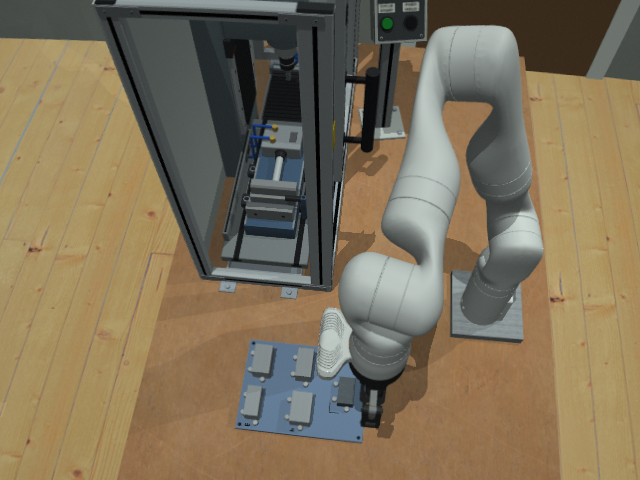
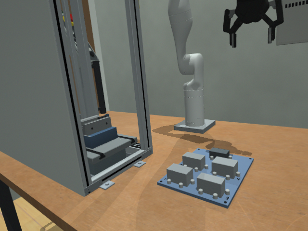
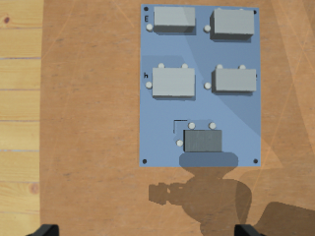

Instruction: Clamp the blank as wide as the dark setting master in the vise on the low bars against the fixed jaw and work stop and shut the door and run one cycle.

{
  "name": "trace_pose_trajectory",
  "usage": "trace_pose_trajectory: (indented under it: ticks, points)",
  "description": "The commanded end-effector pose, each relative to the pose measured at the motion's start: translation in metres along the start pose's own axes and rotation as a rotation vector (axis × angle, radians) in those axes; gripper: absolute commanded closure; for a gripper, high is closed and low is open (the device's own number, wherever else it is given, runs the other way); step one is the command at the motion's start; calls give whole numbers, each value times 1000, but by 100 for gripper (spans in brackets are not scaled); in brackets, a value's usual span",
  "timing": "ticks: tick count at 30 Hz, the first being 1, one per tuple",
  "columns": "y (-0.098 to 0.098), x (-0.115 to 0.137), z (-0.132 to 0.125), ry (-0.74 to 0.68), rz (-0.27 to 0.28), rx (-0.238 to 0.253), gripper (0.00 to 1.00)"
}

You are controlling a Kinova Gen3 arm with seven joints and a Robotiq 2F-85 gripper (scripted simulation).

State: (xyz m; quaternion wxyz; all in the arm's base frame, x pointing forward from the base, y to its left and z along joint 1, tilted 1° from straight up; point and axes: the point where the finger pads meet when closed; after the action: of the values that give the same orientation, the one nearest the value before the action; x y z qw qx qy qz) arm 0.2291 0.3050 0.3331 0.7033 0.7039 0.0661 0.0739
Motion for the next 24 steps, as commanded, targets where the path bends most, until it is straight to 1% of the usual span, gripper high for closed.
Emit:
trace_pose_trajectory:
  ticks: [1, 10, 15, 24]
  points:
    - [0, 0, 0, 0, 1, 1, 0]
    - [0, 0, 0, 0, 1, 1, 0]
    - [0, 0, 0, -230, 1, 1, 0]
    - [0, 0, 0, -230, 1, 1, 0]
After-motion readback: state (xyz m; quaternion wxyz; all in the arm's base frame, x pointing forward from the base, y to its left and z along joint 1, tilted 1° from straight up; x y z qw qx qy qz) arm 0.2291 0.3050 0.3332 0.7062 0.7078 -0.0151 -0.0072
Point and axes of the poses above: the point where the finger pads meet when closed, its own y axis back along the fingers, its own z axis across the jaws, x = y × z, and after that the axes turned 10 degrees about y, right-handed
